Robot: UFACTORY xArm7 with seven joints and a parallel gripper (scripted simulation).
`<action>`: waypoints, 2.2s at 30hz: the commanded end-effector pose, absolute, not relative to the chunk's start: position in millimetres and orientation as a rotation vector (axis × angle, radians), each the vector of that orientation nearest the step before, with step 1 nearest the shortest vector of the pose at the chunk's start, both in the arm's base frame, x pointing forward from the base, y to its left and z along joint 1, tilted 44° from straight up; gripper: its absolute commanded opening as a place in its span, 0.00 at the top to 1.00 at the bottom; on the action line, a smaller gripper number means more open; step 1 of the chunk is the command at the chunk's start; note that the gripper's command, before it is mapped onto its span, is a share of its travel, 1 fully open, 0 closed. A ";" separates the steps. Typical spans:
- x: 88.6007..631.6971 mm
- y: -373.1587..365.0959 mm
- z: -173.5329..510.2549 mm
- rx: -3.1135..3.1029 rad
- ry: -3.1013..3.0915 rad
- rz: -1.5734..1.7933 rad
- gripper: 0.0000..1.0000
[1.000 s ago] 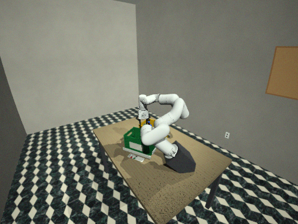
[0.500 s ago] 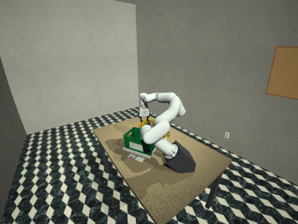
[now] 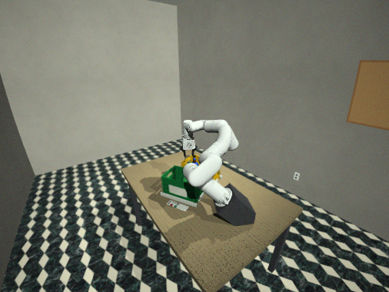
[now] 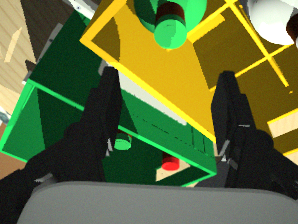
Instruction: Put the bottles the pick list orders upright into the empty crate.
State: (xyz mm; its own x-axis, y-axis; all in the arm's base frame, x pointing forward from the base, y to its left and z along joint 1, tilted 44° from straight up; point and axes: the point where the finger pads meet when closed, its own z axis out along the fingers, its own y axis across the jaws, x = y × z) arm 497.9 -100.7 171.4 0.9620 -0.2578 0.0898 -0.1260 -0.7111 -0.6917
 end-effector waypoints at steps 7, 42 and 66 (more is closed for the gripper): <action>499.3 -102.8 172.8 -2.367 0.270 -0.236 0.35; 509.4 -75.9 143.2 -2.367 0.270 -0.236 0.35; 516.6 -56.7 122.2 -2.367 0.270 -0.236 0.35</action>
State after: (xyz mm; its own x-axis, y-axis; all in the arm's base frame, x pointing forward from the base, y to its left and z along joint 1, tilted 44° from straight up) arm 514.4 -58.8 124.8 0.9623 -0.2571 0.0890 -0.1260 -0.7110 -0.6918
